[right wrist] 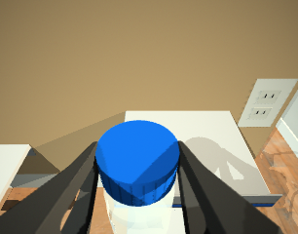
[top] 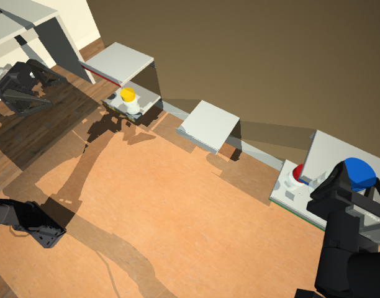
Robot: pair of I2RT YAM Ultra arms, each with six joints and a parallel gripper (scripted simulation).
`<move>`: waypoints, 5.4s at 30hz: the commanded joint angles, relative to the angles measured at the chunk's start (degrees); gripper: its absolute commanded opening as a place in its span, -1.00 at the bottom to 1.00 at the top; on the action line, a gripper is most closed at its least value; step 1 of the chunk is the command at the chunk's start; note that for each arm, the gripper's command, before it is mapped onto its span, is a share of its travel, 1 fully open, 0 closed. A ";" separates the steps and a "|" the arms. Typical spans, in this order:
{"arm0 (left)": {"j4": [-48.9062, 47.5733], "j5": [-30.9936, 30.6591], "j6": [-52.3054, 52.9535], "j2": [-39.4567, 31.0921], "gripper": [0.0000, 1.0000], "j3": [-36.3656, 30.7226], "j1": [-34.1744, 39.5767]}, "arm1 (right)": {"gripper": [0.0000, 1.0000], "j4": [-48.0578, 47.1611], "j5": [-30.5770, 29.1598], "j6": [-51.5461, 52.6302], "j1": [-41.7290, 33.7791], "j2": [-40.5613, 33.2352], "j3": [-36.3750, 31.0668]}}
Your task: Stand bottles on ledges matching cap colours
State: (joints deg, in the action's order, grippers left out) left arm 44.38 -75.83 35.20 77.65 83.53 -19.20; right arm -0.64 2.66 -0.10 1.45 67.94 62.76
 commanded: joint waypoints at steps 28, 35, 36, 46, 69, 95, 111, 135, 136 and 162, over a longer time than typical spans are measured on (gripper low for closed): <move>1.31 -1.39 0.57 -0.03 0.74 1.33 -0.28 | -0.02 1.06 -1.41 -0.07 0.49 -2.13 5.37; 1.31 -1.39 0.57 -0.03 0.74 1.33 -0.28 | -0.02 -2.85 -1.93 -0.16 0.39 1.50 6.47; 1.31 -1.39 0.57 -0.03 0.74 1.33 -0.28 | -0.02 -3.60 -1.93 -0.17 0.13 2.34 6.84; 1.31 -1.39 0.57 -0.03 0.74 1.33 -0.28 | -0.02 -5.83 -1.86 -0.24 0.07 6.90 9.32; 1.31 -1.39 0.57 -0.03 0.74 1.33 -0.28 | -0.02 -9.57 -1.91 -0.40 0.01 14.93 14.59; 1.31 -1.39 0.57 -0.03 0.74 1.33 -0.28 | -0.02 -16.45 -1.71 -0.45 -0.53 15.08 7.52; 1.31 -1.39 0.57 -0.03 0.74 1.33 -0.28 | -0.02 -18.44 -1.75 -0.48 -0.57 15.20 6.47; 1.31 -1.39 0.57 -0.03 0.74 1.33 -0.28 | -0.02 -21.84 -2.72 -0.52 -1.07 16.42 0.51; 1.31 -1.39 0.57 -0.03 0.74 1.33 -0.28 | -0.02 -21.85 -2.73 -0.50 -1.07 16.01 0.49; 1.31 -1.39 0.57 -0.03 0.74 1.33 -0.28 | 0.40 -20.83 -1.51 -0.51 0.06 10.73 -4.16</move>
State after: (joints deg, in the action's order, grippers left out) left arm 44.38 -75.83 35.20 77.65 83.53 -19.20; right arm -21.12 0.54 -0.19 0.89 81.60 59.33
